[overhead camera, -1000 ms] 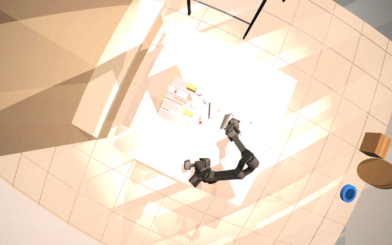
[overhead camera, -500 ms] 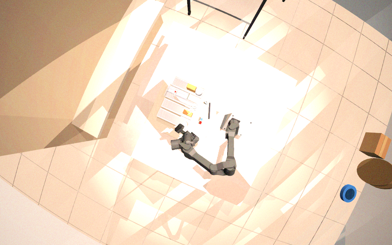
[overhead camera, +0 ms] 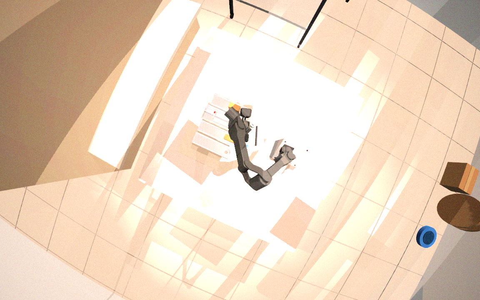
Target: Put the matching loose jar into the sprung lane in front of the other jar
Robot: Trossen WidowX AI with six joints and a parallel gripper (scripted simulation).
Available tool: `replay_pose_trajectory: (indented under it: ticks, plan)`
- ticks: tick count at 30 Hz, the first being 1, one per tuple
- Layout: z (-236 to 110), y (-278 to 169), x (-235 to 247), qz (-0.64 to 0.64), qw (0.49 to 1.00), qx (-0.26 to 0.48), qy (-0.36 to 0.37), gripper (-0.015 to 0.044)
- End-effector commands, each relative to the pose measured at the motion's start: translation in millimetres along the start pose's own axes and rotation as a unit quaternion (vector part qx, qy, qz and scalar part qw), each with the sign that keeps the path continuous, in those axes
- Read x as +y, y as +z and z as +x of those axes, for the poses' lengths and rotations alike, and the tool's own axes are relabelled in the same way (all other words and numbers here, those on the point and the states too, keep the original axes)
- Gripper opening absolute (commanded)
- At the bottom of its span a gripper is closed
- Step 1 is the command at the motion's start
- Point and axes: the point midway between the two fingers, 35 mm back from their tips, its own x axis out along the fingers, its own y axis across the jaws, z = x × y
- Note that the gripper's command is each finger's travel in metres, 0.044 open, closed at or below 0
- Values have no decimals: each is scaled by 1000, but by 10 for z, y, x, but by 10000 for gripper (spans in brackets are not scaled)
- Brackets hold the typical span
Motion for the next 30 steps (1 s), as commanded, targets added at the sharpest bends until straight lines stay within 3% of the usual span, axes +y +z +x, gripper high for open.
replay_pose_trajectory:
  ticks: [1,9,14,30]
  plan:
    - [114,-401,-302,124,989,-19,72,440]
    - [139,-542,-312,164,981,-31,97,440]
    - [537,-506,-235,164,981,-31,98,440]
    - [761,-490,-205,164,981,-31,98,440]
